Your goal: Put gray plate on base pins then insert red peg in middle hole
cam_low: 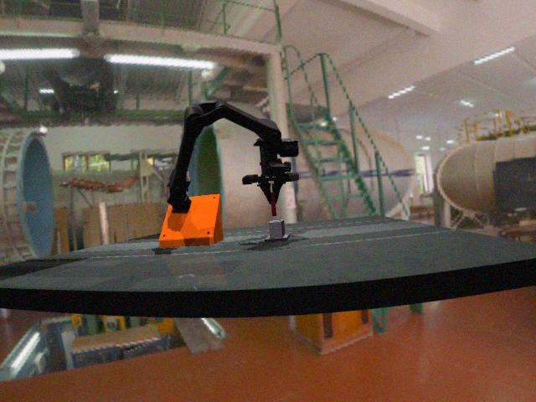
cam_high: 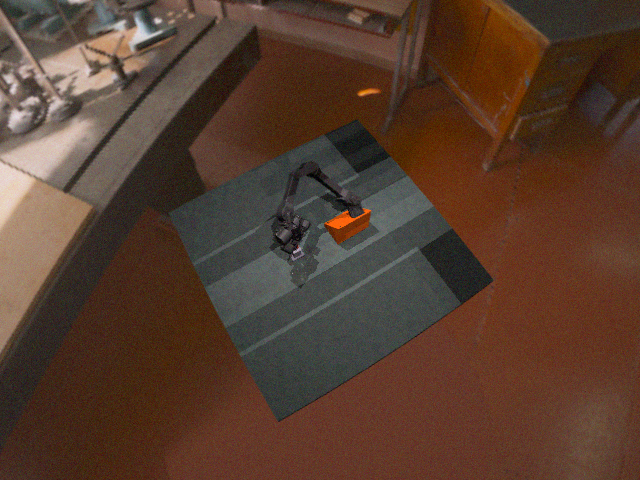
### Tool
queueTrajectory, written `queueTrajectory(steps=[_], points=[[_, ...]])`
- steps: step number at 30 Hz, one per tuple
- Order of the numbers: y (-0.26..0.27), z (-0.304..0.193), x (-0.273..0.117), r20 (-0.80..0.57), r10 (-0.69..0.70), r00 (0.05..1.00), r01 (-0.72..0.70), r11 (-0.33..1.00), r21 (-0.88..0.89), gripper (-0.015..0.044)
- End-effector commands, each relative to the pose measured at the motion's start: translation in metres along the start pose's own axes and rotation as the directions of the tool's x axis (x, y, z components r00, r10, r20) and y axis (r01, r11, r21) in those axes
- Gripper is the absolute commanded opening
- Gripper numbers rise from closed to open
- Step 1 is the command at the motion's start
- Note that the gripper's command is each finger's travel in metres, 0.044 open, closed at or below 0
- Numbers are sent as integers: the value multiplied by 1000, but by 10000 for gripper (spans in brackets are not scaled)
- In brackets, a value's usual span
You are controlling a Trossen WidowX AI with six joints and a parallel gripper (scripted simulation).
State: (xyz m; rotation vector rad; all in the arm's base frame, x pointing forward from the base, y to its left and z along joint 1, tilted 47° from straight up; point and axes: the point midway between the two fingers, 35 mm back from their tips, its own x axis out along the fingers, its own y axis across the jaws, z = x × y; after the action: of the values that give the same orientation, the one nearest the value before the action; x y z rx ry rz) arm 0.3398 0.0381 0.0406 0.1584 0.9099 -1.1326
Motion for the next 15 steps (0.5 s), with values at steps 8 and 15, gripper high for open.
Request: queueTrajectory(steps=[8, 15], points=[[-9, 31, 0, 16, -7, 1000, 7, 1000, 0, 0], [-9, 31, 0, 16, -7, 1000, 7, 1000, 0, 0]])
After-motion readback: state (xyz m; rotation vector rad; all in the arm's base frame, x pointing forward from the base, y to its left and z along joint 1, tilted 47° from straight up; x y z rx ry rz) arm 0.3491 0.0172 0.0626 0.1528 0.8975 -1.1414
